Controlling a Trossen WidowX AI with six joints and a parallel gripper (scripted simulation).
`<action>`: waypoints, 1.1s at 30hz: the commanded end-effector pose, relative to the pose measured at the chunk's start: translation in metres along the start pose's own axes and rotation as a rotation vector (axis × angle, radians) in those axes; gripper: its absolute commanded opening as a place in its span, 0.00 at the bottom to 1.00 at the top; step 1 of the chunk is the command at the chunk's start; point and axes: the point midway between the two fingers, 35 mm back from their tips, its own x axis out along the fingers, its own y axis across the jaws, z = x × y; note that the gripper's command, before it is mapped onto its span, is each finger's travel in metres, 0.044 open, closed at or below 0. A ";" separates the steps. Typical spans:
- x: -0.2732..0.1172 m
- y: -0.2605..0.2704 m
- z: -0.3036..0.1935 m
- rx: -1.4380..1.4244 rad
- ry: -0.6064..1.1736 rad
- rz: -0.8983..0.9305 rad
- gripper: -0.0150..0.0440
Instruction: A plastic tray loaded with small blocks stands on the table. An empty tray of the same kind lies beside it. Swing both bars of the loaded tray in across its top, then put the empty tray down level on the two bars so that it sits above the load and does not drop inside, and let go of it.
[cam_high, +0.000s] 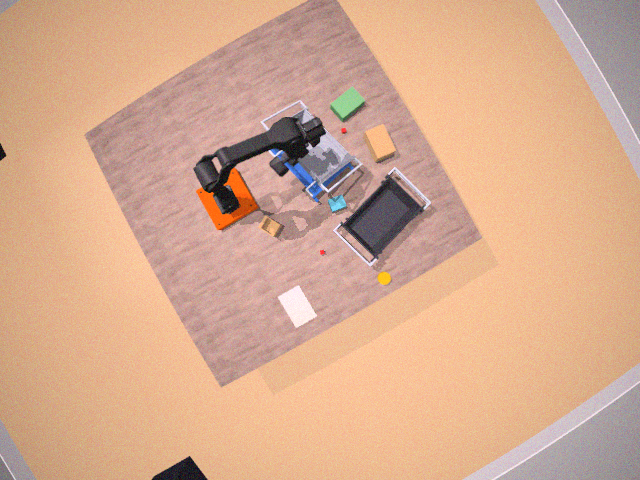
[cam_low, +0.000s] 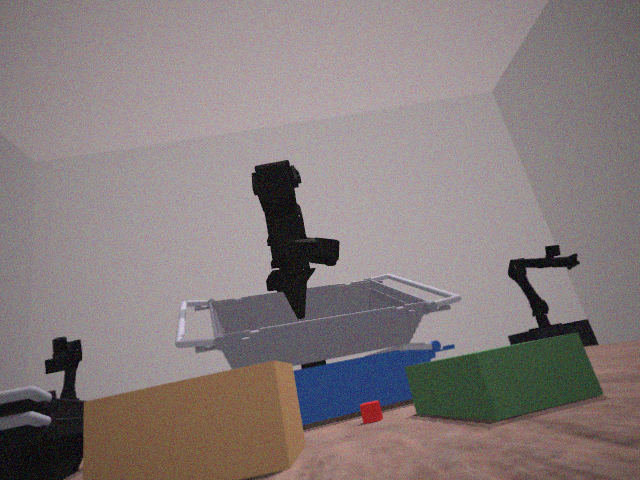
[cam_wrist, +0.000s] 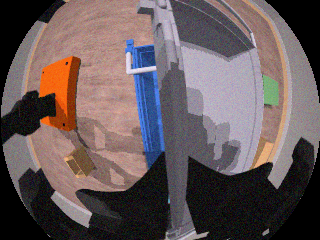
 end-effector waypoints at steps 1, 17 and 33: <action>0.003 0.004 0.000 -0.002 0.002 0.000 0.25; 0.017 0.013 0.000 -0.002 0.002 0.001 0.25; 0.026 0.018 0.000 -0.002 0.002 0.001 0.25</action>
